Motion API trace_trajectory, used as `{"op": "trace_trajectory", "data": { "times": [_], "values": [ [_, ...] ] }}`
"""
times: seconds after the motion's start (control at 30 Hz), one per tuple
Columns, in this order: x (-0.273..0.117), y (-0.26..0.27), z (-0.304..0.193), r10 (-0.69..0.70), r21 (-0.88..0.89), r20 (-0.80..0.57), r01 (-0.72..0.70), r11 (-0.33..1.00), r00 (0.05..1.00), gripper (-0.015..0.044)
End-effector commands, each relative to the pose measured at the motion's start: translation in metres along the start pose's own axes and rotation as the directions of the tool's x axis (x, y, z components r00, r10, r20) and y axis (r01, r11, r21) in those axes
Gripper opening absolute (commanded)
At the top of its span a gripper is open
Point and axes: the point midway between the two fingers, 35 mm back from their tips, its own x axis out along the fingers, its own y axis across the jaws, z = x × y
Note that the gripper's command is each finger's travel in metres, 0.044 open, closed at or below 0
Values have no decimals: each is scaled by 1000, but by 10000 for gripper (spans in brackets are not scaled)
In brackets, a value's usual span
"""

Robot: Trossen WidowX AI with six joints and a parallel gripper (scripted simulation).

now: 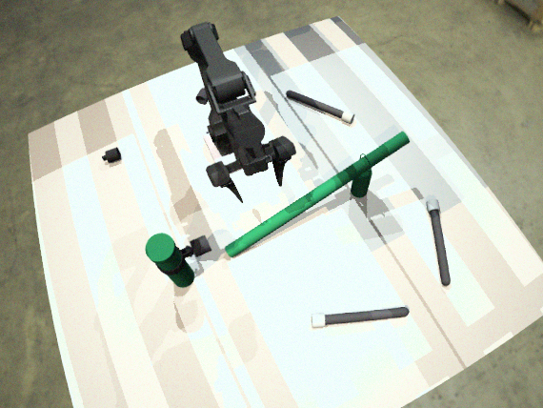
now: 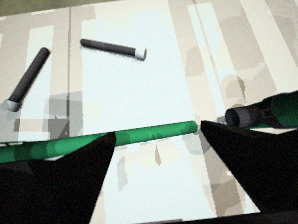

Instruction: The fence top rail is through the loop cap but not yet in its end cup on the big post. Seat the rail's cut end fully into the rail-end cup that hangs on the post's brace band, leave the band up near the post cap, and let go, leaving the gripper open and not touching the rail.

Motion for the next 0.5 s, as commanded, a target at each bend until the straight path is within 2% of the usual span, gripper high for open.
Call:
{"op": "trace_trajectory", "data": {
  "times": [0.0,0.1,0.2,0.33,0.47],
  "values": [
    [6,1,-1,-1,-127,-41,-4,992,999,440],
    [19,3,-5,5,-372,-122,-50,927,993,440],
    [34,6,-10,10,-611,-212,-141,779,977,440],
    [52,10,-17,14,-826,-331,-297,479,943,440],
    [69,14,-26,14,-889,-446,-445,105,895,440]
  ]
}}
